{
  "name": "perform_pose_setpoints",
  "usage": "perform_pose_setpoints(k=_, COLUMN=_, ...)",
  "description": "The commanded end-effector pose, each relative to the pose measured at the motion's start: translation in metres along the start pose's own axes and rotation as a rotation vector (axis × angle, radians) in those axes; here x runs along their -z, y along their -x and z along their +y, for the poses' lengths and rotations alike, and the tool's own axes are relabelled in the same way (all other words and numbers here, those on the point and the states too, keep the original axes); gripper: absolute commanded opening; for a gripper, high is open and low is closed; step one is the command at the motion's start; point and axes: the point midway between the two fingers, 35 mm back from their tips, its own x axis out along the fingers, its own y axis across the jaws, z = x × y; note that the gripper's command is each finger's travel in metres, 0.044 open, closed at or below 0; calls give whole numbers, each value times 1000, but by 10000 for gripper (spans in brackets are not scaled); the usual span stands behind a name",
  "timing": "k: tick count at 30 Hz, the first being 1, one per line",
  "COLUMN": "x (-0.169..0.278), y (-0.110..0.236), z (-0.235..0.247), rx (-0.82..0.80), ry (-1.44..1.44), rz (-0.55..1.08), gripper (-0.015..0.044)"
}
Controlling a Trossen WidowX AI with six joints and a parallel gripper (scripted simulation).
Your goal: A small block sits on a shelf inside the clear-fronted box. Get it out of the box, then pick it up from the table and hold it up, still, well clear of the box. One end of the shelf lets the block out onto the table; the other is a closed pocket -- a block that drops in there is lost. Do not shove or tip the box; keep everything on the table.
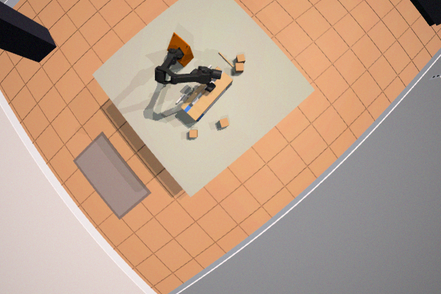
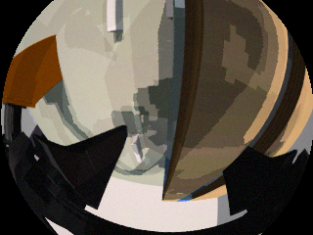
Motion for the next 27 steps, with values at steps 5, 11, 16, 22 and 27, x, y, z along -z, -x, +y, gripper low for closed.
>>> perform_pose_setpoints(k=5, x=12, y=-5, z=0, rx=-1, ry=-5, rz=4, gripper=400)
perform_pose_setpoints(k=11, x=19, y=-7, z=0, rx=-1, ry=-5, rz=4, gripper=400)
perform_pose_setpoints(k=16, x=26, y=-10, z=0, rx=-1, ry=-5, rz=5, gripper=400)
perform_pose_setpoints(k=22, x=33, y=-12, z=0, rx=-1, ry=-5, rz=5, gripper=400)
perform_pose_setpoints(k=27, x=40, y=-14, z=0, rx=-1, ry=-5, rz=5, gripper=400)
